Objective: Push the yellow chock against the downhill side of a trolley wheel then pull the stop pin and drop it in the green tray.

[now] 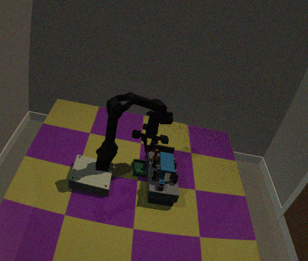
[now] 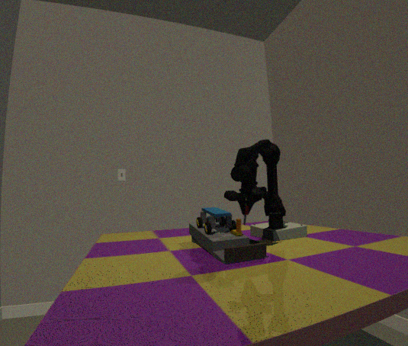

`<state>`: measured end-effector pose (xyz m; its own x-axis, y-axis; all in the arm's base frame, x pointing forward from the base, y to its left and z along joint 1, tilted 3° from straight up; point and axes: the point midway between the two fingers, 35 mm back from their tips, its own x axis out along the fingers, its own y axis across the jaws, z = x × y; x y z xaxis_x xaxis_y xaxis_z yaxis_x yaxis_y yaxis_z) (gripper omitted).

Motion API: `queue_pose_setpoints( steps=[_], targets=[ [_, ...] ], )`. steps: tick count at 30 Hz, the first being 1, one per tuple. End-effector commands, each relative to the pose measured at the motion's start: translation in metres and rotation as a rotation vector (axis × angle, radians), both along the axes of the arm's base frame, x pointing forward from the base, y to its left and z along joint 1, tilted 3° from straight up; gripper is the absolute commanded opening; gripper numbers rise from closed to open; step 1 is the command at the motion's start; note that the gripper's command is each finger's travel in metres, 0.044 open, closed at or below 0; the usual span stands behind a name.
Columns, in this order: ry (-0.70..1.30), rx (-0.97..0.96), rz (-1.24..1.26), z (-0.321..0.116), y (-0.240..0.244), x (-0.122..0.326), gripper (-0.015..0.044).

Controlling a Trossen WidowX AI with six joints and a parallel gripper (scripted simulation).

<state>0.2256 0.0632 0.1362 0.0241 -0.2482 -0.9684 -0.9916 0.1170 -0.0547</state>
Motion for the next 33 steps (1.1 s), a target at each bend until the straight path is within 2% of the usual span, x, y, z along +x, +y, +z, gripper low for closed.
queue_pose_setpoints(
  steps=[1, 33],
  targets=[
    [0.008, 0.015, 0.07, 0.0009, 0.0007, 0.0002, 0.0],
    [0.104, 0.104, 1.044, 0.0012, -0.0053, -0.002, 0.0]
  ],
)
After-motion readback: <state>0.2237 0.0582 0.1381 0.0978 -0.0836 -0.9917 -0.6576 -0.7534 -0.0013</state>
